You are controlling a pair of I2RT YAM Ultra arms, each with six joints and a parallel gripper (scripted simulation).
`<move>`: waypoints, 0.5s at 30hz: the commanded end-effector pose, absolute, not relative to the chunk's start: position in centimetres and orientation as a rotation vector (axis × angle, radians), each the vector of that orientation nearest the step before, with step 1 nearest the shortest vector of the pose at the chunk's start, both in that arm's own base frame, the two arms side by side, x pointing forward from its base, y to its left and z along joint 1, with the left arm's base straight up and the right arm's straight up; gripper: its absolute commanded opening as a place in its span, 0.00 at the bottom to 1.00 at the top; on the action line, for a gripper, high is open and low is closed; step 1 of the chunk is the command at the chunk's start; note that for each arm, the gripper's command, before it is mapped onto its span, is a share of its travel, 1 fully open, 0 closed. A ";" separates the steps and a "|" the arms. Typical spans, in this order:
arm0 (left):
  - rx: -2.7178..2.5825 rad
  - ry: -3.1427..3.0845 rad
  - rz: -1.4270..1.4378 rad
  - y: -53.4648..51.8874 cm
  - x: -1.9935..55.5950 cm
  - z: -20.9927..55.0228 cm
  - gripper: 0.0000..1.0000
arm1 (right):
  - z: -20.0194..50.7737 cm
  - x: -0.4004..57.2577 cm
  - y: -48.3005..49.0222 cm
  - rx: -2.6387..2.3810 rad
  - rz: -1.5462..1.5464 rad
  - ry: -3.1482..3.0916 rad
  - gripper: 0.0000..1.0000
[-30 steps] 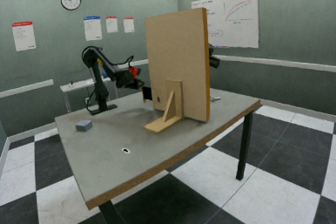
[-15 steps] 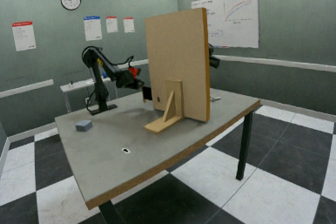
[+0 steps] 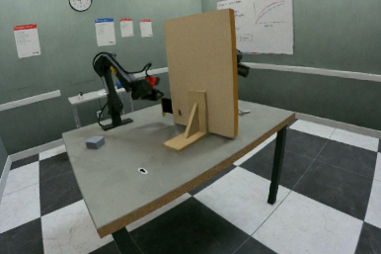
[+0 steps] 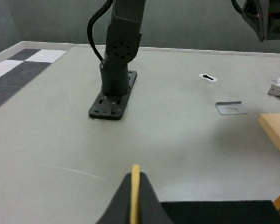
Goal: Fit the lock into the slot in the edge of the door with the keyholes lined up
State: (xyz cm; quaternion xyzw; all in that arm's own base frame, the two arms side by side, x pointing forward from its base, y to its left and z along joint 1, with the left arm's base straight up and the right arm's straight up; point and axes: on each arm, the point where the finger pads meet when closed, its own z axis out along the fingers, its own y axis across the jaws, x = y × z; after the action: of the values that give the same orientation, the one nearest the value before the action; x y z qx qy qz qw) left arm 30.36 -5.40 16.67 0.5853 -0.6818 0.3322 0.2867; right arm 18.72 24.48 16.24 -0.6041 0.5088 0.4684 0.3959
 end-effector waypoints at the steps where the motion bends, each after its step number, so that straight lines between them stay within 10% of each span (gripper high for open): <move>1: 1.546 -1.828 0.886 -5.8 30.1 17.2 1.00 | 20.3 19.1 24.7 -1.522 1.168 1.110 0.00; 15: 1.546 -1.828 0.886 -5.8 30.1 17.2 1.00 | 19.3 19.0 24.5 -1.519 1.178 1.134 0.00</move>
State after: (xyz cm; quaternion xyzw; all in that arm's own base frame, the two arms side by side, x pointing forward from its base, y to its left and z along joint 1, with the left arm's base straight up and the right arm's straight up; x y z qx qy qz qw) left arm 30.36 -5.40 16.67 0.5853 -0.6818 0.3322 0.2867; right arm 18.74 24.49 16.40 -0.6052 0.5065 0.4676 0.3982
